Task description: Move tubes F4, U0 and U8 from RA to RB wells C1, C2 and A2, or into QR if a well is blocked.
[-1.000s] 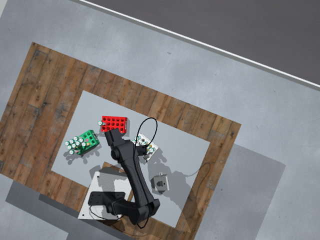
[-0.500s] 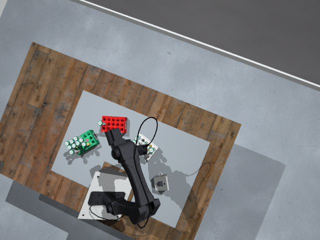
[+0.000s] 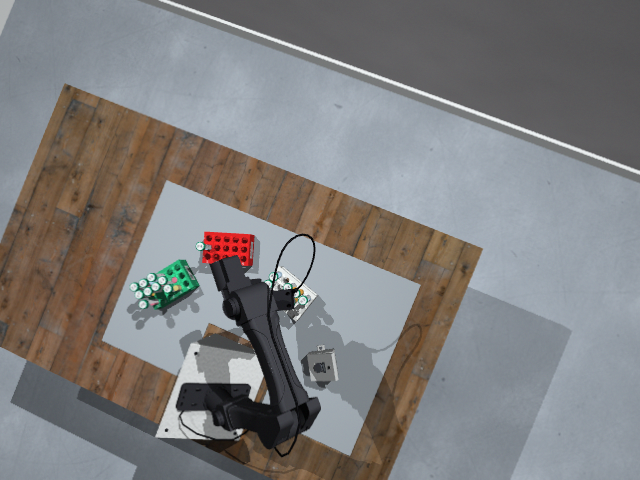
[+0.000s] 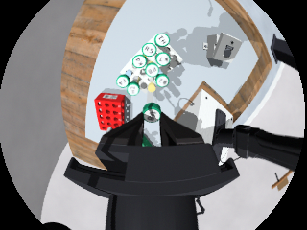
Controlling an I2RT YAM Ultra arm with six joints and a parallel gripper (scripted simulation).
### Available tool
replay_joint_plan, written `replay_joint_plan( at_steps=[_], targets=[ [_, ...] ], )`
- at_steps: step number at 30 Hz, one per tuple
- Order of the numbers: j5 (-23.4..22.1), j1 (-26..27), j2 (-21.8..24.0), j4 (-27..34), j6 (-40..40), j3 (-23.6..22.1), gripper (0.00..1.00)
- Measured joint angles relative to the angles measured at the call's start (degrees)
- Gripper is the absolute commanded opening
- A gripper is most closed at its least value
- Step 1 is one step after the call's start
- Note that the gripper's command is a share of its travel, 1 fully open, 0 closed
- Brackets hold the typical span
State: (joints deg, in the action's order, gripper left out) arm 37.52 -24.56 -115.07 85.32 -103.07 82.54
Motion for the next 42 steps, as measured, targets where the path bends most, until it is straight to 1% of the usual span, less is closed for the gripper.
replay_joint_plan(
  at_steps=[6, 28, 34, 42],
  targets=[
    [0.26, 0.28, -0.2, 0.22, 0.5, 1.01, 0.0],
    [0.48, 0.37, -0.24, 0.35, 0.83, 0.98, 0.0],
    [0.55, 0.37, -0.26, 0.09, 0.9, 0.04, 0.0],
    [0.68, 0.66, -0.22, -0.63, 1.11, -0.11, 0.0]
  ],
)
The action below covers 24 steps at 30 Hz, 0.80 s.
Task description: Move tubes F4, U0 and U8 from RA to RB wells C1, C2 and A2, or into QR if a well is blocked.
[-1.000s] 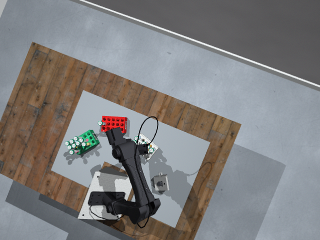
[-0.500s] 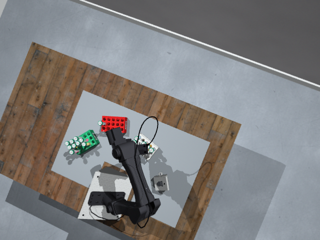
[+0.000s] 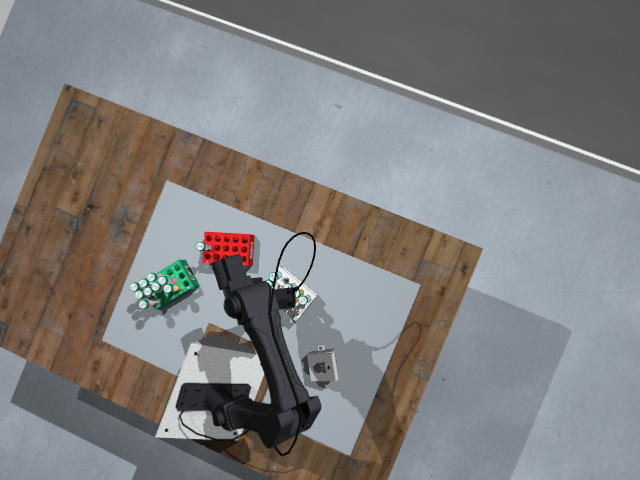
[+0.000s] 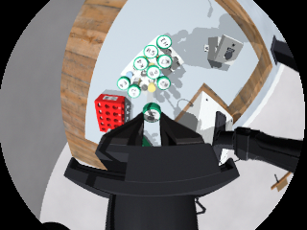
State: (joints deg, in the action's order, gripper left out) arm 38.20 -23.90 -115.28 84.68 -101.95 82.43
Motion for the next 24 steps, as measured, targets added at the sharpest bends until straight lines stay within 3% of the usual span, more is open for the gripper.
replay_joint_plan(
  at_steps=[24],
  targets=[
    [0.24, 0.63, -0.02, -1.68, 0.74, -1.27, 0.0]
  ],
)
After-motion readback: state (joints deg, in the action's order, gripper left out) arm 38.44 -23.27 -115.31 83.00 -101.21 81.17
